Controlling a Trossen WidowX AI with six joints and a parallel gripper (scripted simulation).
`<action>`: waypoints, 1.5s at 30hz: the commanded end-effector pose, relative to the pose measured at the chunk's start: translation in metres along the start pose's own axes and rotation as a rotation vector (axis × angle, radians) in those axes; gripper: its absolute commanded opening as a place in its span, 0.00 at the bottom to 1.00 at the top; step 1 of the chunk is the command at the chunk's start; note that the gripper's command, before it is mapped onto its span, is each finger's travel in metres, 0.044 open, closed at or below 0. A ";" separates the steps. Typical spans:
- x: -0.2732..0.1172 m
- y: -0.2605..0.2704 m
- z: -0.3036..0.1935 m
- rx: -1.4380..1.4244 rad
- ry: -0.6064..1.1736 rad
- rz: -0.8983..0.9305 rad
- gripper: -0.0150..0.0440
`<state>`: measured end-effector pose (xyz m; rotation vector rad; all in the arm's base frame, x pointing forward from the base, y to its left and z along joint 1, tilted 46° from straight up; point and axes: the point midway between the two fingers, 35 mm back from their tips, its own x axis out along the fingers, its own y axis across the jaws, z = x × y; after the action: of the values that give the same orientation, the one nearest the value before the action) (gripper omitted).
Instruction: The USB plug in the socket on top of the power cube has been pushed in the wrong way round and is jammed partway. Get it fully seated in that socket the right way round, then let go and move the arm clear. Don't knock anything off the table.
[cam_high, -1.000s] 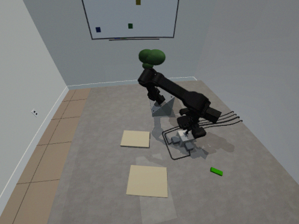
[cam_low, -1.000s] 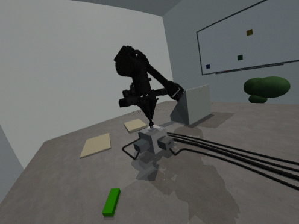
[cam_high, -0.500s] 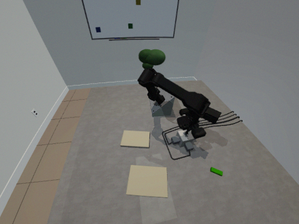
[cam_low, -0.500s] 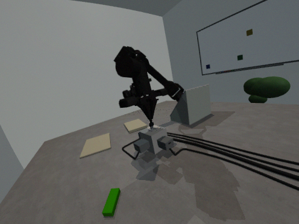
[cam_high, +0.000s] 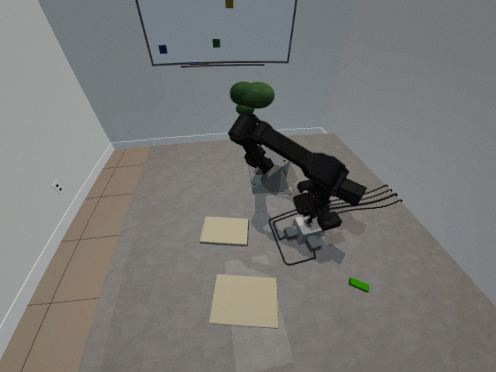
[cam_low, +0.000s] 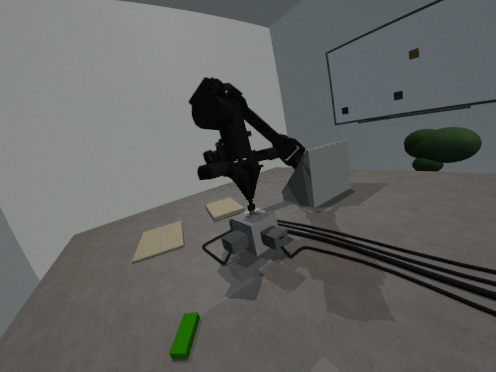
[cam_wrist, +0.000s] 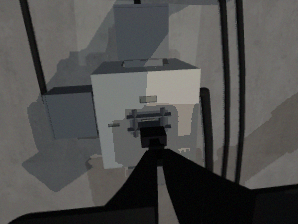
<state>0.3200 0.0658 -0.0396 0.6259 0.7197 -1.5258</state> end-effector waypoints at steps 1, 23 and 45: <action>0.000 0.000 0.000 -0.005 0.004 0.002 0.25; 0.002 0.000 0.000 -0.005 0.004 0.002 0.25; 0.005 0.000 0.000 -0.005 0.004 0.002 0.25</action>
<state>0.3195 0.0624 -0.0431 0.6297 0.7223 -1.5262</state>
